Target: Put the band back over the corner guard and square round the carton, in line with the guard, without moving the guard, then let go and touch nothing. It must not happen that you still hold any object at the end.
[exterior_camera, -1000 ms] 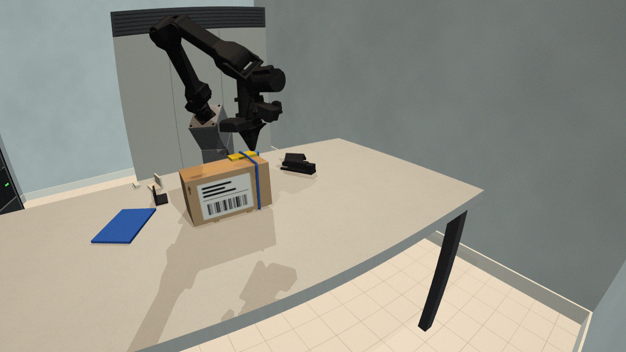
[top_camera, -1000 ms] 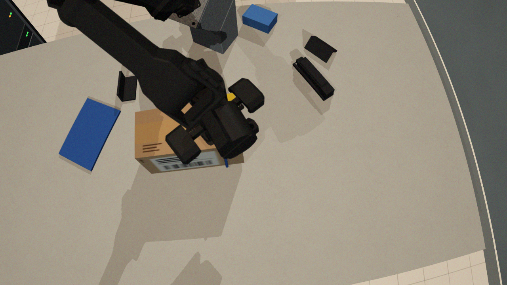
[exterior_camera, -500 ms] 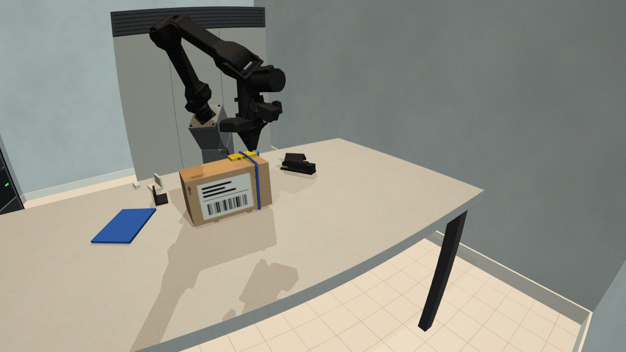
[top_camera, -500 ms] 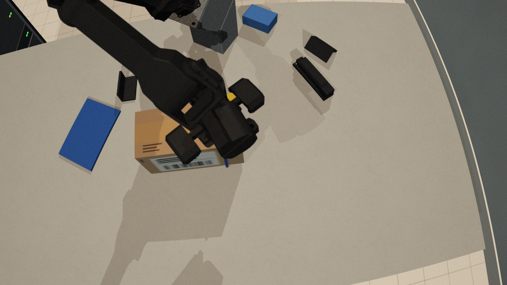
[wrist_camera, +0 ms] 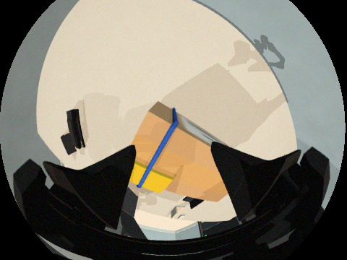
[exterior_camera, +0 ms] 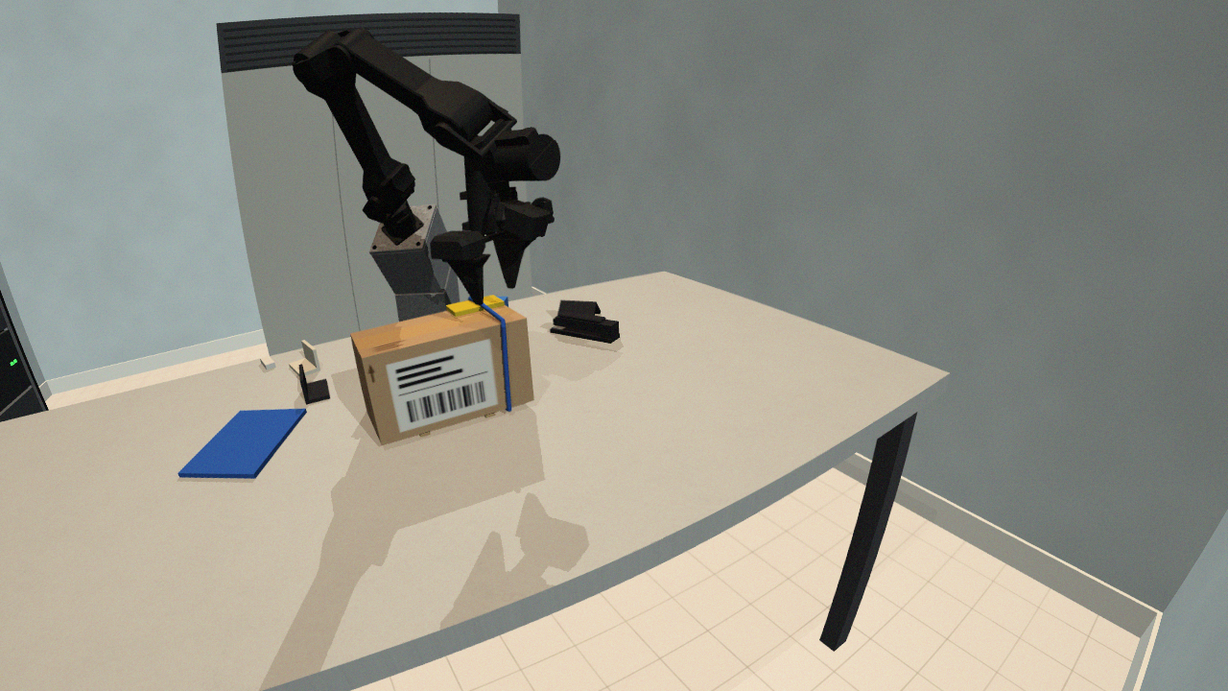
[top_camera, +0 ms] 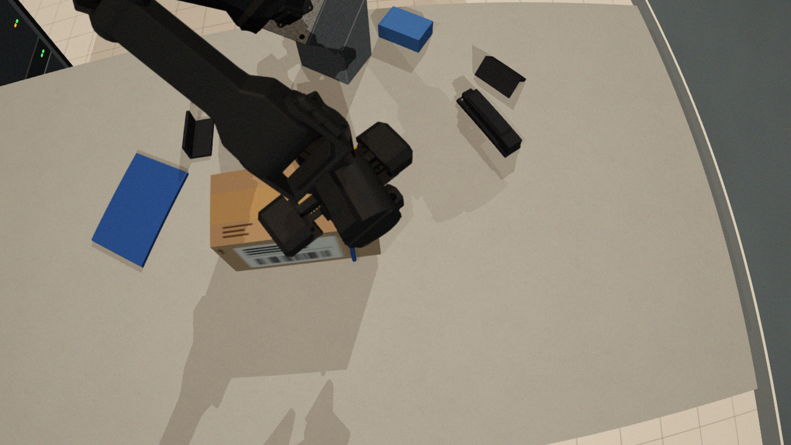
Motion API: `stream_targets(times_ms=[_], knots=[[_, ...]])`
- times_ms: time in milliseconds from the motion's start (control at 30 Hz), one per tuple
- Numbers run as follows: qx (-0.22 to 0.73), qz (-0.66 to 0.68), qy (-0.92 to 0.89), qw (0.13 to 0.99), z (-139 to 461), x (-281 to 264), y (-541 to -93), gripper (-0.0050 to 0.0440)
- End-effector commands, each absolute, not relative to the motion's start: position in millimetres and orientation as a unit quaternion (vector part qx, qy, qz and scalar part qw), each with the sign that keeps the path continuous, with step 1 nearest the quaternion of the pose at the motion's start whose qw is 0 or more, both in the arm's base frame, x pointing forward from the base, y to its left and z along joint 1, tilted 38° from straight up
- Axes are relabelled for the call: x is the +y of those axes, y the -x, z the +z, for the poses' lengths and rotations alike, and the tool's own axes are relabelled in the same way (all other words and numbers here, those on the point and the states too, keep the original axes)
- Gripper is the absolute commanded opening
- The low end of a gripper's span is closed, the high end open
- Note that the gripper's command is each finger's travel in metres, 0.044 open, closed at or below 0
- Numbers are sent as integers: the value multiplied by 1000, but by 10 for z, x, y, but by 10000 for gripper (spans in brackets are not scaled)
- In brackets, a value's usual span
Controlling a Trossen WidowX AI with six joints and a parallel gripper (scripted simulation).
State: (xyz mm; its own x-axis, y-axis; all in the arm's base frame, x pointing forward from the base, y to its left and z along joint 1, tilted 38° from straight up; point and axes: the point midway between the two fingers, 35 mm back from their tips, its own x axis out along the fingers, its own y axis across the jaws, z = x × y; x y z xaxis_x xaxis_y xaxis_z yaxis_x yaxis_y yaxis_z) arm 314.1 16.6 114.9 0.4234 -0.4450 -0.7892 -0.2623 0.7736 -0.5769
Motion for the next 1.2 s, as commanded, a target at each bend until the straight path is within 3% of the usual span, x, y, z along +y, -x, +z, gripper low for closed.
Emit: stream_targets(times_ms=[0, 267, 600, 967, 1167], knots=[[534, -59, 331, 776, 1149, 166, -3140, 440], [534, -59, 331, 776, 1492, 405, -2617, 440], [536, -51, 340, 771, 1450, 405, -2619, 440], [489, 75, 591, 637, 1161, 467, -2428, 440], [443, 141, 720, 515, 1005, 475, -2305, 440]])
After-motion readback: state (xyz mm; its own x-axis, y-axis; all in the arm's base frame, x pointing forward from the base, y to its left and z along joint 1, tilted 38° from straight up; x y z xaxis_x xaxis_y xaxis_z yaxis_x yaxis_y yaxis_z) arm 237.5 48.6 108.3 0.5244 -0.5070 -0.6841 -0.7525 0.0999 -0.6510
